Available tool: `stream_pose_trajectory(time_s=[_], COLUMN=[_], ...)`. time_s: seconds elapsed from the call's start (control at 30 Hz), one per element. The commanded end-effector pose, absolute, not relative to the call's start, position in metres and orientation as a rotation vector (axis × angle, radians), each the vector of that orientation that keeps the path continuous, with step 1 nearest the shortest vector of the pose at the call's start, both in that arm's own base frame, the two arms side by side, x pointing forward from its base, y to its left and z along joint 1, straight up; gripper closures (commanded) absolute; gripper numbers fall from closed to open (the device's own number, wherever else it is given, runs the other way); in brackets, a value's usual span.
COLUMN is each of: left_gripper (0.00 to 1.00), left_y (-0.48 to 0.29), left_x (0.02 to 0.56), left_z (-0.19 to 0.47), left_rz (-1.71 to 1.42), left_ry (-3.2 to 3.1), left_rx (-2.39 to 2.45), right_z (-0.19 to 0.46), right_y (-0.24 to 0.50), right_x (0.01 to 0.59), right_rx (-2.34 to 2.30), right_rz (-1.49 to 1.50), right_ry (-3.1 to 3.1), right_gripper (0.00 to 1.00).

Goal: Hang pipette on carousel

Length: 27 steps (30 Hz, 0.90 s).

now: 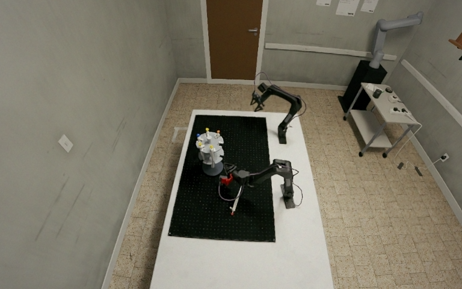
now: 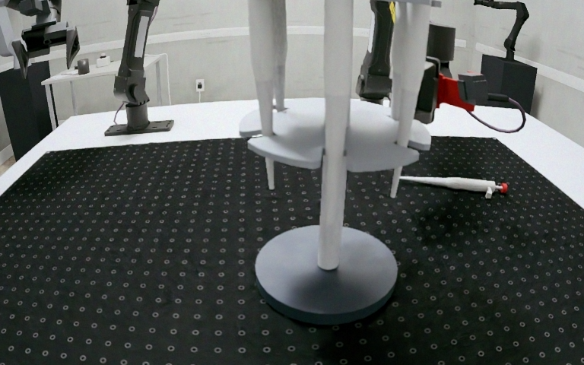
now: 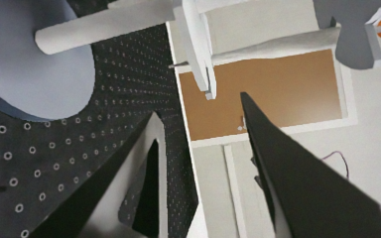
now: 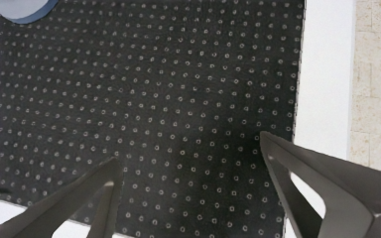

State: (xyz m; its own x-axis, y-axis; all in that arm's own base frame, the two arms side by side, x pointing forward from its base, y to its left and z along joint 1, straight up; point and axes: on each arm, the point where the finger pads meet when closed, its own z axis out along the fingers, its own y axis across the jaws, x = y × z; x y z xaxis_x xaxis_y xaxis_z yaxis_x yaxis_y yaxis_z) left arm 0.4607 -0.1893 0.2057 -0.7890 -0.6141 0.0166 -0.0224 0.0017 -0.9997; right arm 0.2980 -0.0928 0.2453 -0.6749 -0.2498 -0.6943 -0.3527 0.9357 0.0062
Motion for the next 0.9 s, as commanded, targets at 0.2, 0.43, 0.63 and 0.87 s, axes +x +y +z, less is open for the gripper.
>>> stream_pose_trajectory(time_s=[0.2, 0.43, 0.63, 0.87], left_gripper=[0.51, 0.51, 0.51, 0.51], left_y=[-0.202, -0.211, -0.215, -0.226], left_x=[0.475, 0.482, 0.485, 0.493], left_z=[0.218, 0.219, 0.229, 0.218], left_rz=[-1.836, -1.837, -1.840, -1.836], left_ry=[1.830, 1.827, 1.804, 1.829], left_rx=[-0.620, -0.617, -0.595, -0.620], right_z=[0.253, 0.253, 0.253, 0.253], right_y=[-0.096, -0.096, -0.096, -0.096], right_x=[0.302, 0.302, 0.302, 0.302], right_rx=[-0.429, -0.429, -0.429, -0.429], right_rz=[0.168, 0.168, 0.168, 0.168], right_ry=[2.317, 2.317, 2.317, 2.317], right_gripper=[0.00, 0.00, 0.00, 0.00])
